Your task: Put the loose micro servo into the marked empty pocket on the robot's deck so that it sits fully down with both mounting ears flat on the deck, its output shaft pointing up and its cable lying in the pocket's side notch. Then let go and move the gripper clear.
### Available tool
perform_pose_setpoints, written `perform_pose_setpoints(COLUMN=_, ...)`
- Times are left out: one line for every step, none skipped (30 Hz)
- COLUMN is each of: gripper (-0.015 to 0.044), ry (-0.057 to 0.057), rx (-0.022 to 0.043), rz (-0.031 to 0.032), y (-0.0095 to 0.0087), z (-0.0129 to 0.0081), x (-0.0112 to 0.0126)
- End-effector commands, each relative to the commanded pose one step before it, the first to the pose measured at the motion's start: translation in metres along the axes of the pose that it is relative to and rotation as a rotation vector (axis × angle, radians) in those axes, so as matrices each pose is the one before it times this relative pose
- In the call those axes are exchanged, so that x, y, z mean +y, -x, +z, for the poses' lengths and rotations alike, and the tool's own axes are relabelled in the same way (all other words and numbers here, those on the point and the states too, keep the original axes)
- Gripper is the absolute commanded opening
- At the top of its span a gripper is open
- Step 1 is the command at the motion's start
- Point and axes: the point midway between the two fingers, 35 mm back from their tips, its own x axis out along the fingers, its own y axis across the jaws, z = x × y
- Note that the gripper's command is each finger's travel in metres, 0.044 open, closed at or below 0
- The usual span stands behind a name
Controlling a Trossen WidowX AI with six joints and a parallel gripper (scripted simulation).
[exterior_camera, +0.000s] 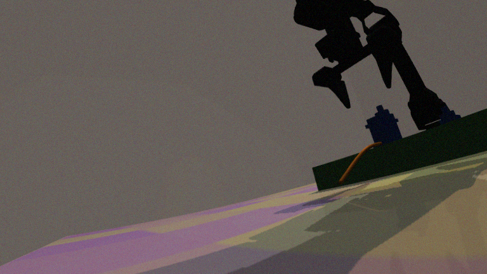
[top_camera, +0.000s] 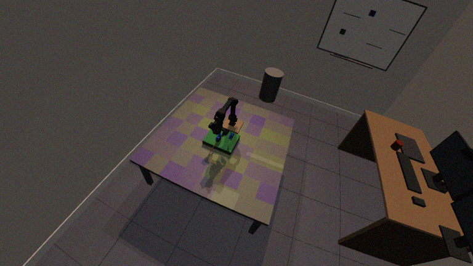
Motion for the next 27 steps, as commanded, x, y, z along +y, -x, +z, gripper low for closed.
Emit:
perform_pose_setpoints(gripper=0.0440, ry=-0.0169, rx=0.03218, rz=0.01227, y=-0.00251, z=-0.00456, x=0.00023)
perform_pose_setpoints(gripper=0.0440, ry=0.0000, rx=0.00000, rz=0.00000, y=0.00000, z=0.00000, x=0.00000)
perform_pose_setpoints(gripper=0.0440, ry=0.0000, rx=0.00000, rz=0.00000, y=-0.00082, z=0.00004, x=0.00000)
perform_pose_setpoints(gripper=0.0440, ry=0.0000, rx=-0.00001, rz=0.00000, y=-0.00171, z=0.00008, x=0.00000)
perform_pose_setpoints(gripper=0.0440, ry=0.0000, rx=-0.00001, rz=0.00000, y=-0.00224, z=0.00008, x=0.00000)
perform_pose_setpoints(gripper=0.0440, ry=0.0000, rx=-0.00001, rz=0.00000, y=-0.00292, z=0.00008, x=0.00000)
perform_pose_setpoints(gripper=0.0440, ry=0.0000, rx=-0.00001, rz=0.00000, y=-0.00379, z=0.00005, x=0.00000)
perform_pose_setpoints(gripper=0.0440, ry=0.0000, rx=0.00000, rz=0.00000, y=-0.00372, z=0.00000, x=0.00000)
perform_pose_setpoints(gripper=0.0440, ry=0.0000, rx=0.00000, rz=0.00000, y=-0.00388, z=-0.00006, x=0.00000)
perform_pose_setpoints(gripper=0.0440, ry=0.0000, rx=0.00000, rz=0.00000, y=-0.00355, z=-0.00011, x=0.00000)
perform_pose_setpoints(gripper=0.0440, ry=0.0000, rx=0.00001, rz=-0.00001, y=-0.00229, z=-0.00015, x=-0.00018)
perform_pose_setpoints(gripper=0.0440, ry=0.0000, rx=0.00001, rz=-0.00002, y=-0.00078, z=-0.00011, x=-0.00021)
perform_pose_setpoints(gripper=0.0440, ry=0.0000, rx=0.00000, rz=-0.00001, y=0.00000, z=-0.00003, x=-0.00012)
perform_pose_setpoints(gripper=0.0440, ry=0.0000, rx=0.00000, rz=0.00000, y=-0.00024, z=0.00001, x=0.00000)
perform_pose_setpoints(gripper=0.0440, ry=0.0000, rx=0.00000, rz=0.00000, y=-0.00049, z=0.00002, x=0.00000)
perform_pose_setpoints(gripper=0.0440, ry=0.0000, rx=-0.00001, rz=0.00001, y=-0.00076, z=0.00003, x=0.00000)
perform_pose_setpoints(gripper=0.0440, ry=0.0000, rx=0.00000, rz=0.00000, y=-0.00095, z=0.00003, x=0.00000)
perform_pose_setpoints(gripper=0.0440, ry=0.0000, rx=0.00000, rz=0.00000, y=-0.00115, z=0.00003, x=0.00000)
perform_pose_setpoints(gripper=0.0440, ry=0.0000, rx=0.00000, rz=0.00000, y=-0.00135, z=0.00003, x=0.00000)
perform_pose_setpoints(gripper=0.0440, ry=0.0000, rx=0.00000, rz=0.00000, y=-0.00152, z=0.00002, x=0.00000)
perform_pose_setpoints(gripper=0.0440, ry=0.0000, rx=0.00000, rz=0.00000, y=-0.00159, z=0.00002, x=0.00000)
perform_pose_setpoints(gripper=0.0440, ry=0.0000, rx=0.00000, rz=0.00000, y=-0.00160, z=0.00001, x=0.00000)
perform_pose_setpoints(gripper=0.0440, ry=0.0000, rx=0.00000, rz=0.00000, y=-0.00160, z=0.00000, x=0.00000)
perform_pose_setpoints(gripper=0.0440, ry=0.0000, rx=0.00000, rz=0.00000, y=-0.00161, z=-0.00001, x=0.00000)
perform_pose_setpoints(gripper=0.0440, ry=0.0000, rx=0.00000, rz=0.00000, y=-0.00161, z=-0.00002, x=0.00000)
perform_pose_setpoints(gripper=0.0440, ry=0.0000, rx=0.00000, rz=0.00000, y=-0.00161, z=-0.00003, x=0.00000)
perform_pose_setpoints(gripper=0.0440, ry=0.0000, rx=0.00000, rz=0.00000, y=-0.00160, z=-0.00004, x=0.00000)
